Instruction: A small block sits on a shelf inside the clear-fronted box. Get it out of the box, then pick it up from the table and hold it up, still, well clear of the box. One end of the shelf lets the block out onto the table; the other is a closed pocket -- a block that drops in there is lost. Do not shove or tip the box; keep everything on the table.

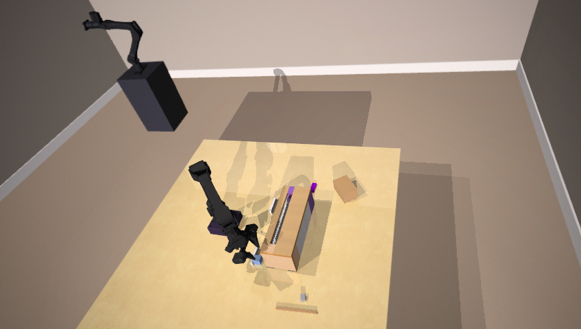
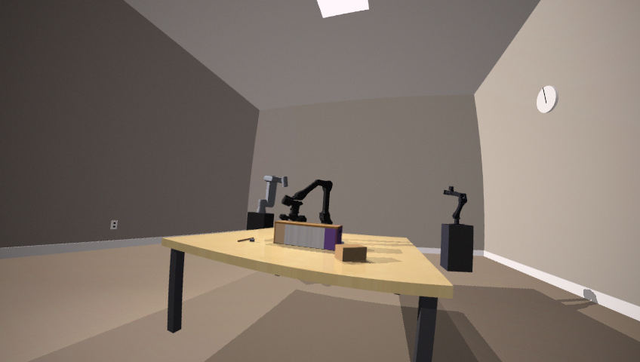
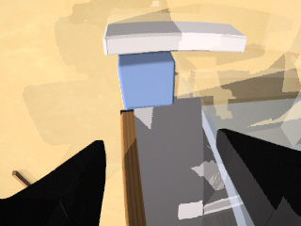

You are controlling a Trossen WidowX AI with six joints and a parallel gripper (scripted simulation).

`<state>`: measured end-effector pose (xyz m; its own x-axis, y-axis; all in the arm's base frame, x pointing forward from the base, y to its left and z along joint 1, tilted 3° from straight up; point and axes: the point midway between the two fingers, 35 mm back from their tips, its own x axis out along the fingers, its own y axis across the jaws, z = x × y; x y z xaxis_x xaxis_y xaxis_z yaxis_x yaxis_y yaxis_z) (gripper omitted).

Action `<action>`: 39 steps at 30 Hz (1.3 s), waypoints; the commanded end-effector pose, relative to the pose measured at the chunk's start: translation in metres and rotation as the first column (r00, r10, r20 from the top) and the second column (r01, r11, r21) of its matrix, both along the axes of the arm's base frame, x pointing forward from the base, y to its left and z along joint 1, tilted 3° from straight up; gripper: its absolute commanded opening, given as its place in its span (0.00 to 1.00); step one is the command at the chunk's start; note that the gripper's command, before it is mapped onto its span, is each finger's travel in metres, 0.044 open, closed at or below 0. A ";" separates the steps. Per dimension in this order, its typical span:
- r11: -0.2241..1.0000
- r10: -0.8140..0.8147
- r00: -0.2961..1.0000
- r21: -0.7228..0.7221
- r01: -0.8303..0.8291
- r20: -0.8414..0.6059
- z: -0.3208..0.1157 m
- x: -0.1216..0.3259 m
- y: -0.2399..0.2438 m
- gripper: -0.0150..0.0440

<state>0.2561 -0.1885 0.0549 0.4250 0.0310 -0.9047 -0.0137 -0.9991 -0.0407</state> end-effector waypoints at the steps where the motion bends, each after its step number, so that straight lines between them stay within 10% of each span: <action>1: 1.000 -0.004 1.000 -0.008 0.004 0.012 -0.004 0.001 0.000 0.74; 39: 1.000 -0.004 1.000 -0.008 0.004 0.012 -0.062 0.006 0.001 0.74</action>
